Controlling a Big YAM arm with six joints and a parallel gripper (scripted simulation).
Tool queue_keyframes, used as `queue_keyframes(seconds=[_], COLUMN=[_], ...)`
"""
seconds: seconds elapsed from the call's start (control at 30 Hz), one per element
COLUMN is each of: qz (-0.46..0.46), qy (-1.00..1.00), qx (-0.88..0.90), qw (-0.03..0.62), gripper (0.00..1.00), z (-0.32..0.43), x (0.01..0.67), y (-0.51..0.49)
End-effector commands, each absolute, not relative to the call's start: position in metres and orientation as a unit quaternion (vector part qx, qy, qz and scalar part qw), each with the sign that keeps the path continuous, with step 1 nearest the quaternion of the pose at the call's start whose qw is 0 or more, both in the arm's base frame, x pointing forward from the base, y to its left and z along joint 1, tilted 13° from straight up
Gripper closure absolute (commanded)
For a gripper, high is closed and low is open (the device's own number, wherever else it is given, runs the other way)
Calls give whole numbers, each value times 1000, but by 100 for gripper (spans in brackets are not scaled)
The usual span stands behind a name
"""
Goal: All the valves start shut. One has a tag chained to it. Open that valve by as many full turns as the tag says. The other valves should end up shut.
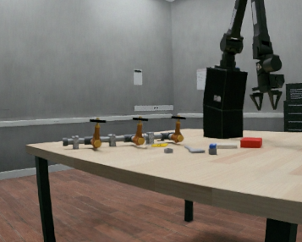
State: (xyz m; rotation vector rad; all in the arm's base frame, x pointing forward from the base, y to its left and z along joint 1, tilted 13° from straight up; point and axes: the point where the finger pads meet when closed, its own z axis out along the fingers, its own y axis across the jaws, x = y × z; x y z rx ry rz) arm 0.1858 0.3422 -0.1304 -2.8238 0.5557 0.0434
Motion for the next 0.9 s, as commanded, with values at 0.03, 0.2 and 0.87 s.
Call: queue_keyframes(seconds=[0.03,0.2,0.87], qz=[13,13,29], qy=[191,191,355], qx=[-972,-972,-927], qw=[137,137,120], gripper=[0,0,0], z=[-128,-128,-136], x=[188,188,243], y=[346,346,322])
